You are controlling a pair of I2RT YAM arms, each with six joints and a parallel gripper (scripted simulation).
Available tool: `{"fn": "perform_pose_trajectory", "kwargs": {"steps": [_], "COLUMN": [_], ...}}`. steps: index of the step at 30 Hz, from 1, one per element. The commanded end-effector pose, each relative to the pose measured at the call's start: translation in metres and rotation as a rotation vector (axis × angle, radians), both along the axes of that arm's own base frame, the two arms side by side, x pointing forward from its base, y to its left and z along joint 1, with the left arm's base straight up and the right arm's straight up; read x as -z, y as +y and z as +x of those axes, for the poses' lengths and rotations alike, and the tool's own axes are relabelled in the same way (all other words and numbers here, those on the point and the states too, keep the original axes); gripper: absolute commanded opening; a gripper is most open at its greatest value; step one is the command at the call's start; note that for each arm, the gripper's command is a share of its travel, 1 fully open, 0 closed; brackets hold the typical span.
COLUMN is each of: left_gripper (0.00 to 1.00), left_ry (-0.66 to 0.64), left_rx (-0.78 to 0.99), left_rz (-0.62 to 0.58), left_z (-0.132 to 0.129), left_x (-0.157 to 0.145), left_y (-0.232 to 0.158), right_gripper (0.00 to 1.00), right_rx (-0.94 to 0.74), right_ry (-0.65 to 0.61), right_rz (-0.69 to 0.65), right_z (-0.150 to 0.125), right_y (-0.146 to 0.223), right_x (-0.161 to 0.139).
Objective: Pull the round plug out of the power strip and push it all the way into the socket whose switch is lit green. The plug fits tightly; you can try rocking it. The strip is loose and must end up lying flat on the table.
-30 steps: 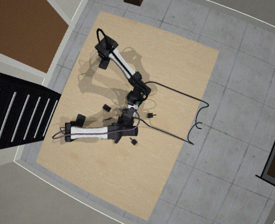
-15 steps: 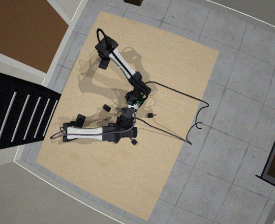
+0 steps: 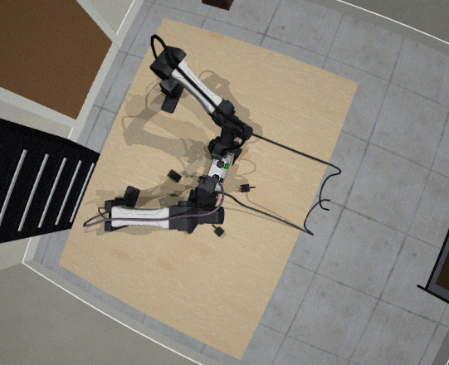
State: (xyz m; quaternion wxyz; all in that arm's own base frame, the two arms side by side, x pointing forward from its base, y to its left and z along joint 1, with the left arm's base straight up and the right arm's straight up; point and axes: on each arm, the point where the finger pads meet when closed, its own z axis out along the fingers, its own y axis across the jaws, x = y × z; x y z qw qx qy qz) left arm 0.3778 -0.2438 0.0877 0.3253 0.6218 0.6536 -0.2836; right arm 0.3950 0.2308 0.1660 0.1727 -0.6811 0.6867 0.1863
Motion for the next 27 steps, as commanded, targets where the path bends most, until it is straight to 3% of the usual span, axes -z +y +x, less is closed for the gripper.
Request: {"fn": "perform_pose_trajectory", "kwargs": {"steps": [1, 8, 15, 22, 24, 27], "left_gripper": [1.00, 1.00, 1.00, 1.00, 1.00, 1.00], "left_ry": [-0.028, 0.039, 0.089, 0.046, 0.046, 0.029], "left_rx": [0.014, -0.114, -0.401, -0.686, -0.686, -0.773], "left_rz": [0.004, 0.087, 0.185, 0.128, 0.128, 0.076], "left_z": [-0.002, -0.011, -0.047, -0.105, -0.105, -0.128], "left_x": [-0.037, -0.057, -0.119, -0.198, -0.198, -0.221], "left_y": [0.015, 0.024, 0.038, 0.064, 0.064, 0.078], "right_gripper": [0.33, 0.33, 0.33, 0.33, 0.33, 0.33], "right_rx": [-0.002, -0.002, 0.036, 0.054, 0.054, 0.041], "right_ry": [-0.037, -0.037, -0.029, -0.005, -0.005, 0.015], "right_rz": [0.017, 0.017, 0.006, -0.007, -0.007, -0.021], "right_z": [0.004, 0.004, 0.011, 0.003, 0.003, -0.005], "right_y": [0.001, 0.001, 0.018, 0.074, 0.074, 0.098], "right_x": [-0.014, -0.014, -0.002, 0.006, 0.006, 0.011]}}
